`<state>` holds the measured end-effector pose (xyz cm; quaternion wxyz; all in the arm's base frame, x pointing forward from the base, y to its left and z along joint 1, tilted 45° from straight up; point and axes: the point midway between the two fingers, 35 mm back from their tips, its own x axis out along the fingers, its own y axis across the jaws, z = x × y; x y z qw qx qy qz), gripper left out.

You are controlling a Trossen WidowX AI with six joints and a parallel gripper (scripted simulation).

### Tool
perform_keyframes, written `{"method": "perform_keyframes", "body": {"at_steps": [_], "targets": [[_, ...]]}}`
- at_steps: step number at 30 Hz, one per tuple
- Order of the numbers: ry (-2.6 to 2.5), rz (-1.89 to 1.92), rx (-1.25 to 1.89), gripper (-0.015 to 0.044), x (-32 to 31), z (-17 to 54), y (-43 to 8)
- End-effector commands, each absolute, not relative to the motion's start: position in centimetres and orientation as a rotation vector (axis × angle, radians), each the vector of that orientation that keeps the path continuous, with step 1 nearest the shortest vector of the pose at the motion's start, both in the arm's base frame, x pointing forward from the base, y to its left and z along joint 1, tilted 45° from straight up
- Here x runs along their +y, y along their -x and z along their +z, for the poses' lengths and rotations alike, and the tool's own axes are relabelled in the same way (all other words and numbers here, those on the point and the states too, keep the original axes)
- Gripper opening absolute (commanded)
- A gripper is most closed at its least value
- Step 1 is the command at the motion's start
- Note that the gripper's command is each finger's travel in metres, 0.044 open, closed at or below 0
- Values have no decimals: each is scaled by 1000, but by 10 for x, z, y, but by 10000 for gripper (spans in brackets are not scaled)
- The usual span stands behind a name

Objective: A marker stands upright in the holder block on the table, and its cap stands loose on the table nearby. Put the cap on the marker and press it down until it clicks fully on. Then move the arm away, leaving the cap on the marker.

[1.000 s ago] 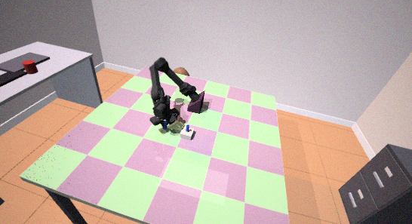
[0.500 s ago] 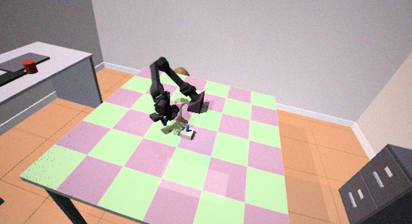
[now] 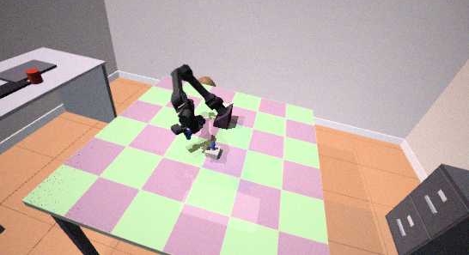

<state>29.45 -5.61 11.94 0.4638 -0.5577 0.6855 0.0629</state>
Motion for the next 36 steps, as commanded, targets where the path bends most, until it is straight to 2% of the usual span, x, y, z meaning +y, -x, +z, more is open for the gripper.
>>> {"method": "perform_keyframes", "body": {"at_steps": [1, 36], "targets": [[1362, 166, 1683, 0, -43, 112, -298], [1361, 162, 1687, 0, 83, 48, -299]]}}
